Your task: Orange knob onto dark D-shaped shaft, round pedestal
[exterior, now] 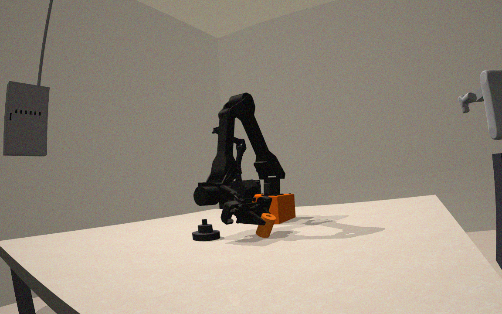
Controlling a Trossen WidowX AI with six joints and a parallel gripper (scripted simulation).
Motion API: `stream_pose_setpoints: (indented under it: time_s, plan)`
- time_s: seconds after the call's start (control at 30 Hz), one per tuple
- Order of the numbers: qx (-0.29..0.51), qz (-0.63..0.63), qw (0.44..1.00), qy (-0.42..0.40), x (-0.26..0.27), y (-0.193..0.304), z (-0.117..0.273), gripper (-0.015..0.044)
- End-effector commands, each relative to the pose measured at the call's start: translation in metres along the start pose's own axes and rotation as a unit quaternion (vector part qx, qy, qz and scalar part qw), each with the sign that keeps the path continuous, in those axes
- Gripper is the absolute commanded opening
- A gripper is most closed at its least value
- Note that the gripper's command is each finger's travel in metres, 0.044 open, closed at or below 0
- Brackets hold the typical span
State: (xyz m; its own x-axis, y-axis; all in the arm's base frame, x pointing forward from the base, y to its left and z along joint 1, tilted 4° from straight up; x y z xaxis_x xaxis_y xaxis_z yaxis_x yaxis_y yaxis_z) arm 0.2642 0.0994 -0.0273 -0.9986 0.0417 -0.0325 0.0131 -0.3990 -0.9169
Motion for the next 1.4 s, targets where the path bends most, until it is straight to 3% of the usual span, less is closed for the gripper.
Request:
stream_pose_setpoints:
  time_s: [0.0,0.07,0.17,0.97,1.2,1.37]
  plan:
    - [-0.019,-0.001,1.000,0.001,0.0001,0.0029,0.0014,0.0179]
    - [-0.007,-0.001,1.000,0.001,-0.0001,0.0015,0.0020,0.0179]
    - [-0.009,-0.002,1.000,0.001,0.0001,0.0012,0.0012,0.0258]
    - [-0.009,-0.002,1.000,0.001,0.0001,0.0012,0.0012,0.0260]
    - [-0.009,-0.002,1.000,0.001,0.0001,0.0012,0.0012,0.0440]
    - [-0.009,-0.002,1.000,0.001,0.0001,0.0012,0.0012,0.0440]
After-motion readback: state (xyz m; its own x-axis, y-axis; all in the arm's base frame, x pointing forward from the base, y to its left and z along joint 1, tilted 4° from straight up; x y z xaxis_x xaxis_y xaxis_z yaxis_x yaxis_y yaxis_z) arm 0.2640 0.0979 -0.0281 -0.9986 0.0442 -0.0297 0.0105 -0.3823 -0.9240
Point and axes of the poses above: the point midway between the two fingers, 35 mm back from their tips, its own z axis back along the fingers, its own x axis across the jaws, y = z × x, the point moved 3 cm from there along z, back along the fingers, and after that the axes turned 3 degrees about z, right-handed, at the moved point
